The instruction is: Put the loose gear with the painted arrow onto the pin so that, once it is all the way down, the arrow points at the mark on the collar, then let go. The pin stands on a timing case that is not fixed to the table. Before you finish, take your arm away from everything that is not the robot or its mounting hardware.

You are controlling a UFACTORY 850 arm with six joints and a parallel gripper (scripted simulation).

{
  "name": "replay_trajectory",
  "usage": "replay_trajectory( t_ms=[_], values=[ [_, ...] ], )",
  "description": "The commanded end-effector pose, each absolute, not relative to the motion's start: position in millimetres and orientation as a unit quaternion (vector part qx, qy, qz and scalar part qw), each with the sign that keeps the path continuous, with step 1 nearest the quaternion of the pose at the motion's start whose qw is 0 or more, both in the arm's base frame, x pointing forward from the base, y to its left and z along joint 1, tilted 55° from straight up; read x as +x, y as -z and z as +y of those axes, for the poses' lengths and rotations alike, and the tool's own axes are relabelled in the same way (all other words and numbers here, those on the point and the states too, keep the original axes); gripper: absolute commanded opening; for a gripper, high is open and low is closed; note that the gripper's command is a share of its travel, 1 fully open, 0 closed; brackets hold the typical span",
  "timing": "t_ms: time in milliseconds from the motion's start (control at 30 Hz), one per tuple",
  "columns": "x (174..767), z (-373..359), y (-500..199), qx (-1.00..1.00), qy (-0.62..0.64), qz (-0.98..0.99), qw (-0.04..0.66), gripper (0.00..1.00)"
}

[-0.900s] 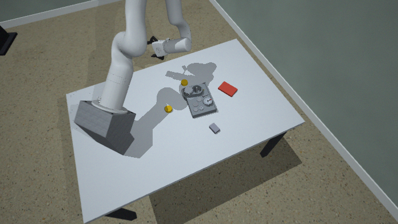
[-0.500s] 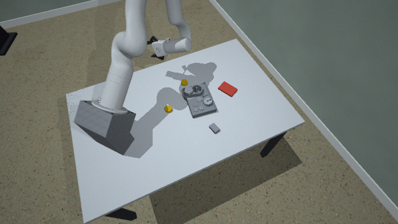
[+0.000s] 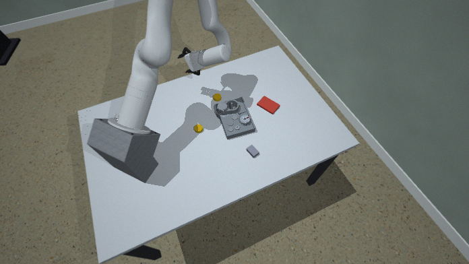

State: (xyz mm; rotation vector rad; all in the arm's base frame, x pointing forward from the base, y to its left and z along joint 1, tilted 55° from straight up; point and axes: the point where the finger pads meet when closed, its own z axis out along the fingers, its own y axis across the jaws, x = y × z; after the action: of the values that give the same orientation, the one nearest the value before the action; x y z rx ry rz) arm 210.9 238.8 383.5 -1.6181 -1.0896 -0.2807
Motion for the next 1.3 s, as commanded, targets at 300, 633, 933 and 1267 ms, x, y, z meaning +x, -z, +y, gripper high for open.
replay_trajectory(
  t_ms=[300,633,933,1267],
  values=[
    [356,99,-324,-0.818,0.269,-0.304,0.406,1.00],
    [468,-10,-278,-0.860,0.339,-0.213,0.317,1.00],
    [530,-66,-252,-0.875,0.376,-0.158,0.263,1.00],
    [530,-66,-251,-0.875,0.376,-0.158,0.263,1.00]
  ],
)
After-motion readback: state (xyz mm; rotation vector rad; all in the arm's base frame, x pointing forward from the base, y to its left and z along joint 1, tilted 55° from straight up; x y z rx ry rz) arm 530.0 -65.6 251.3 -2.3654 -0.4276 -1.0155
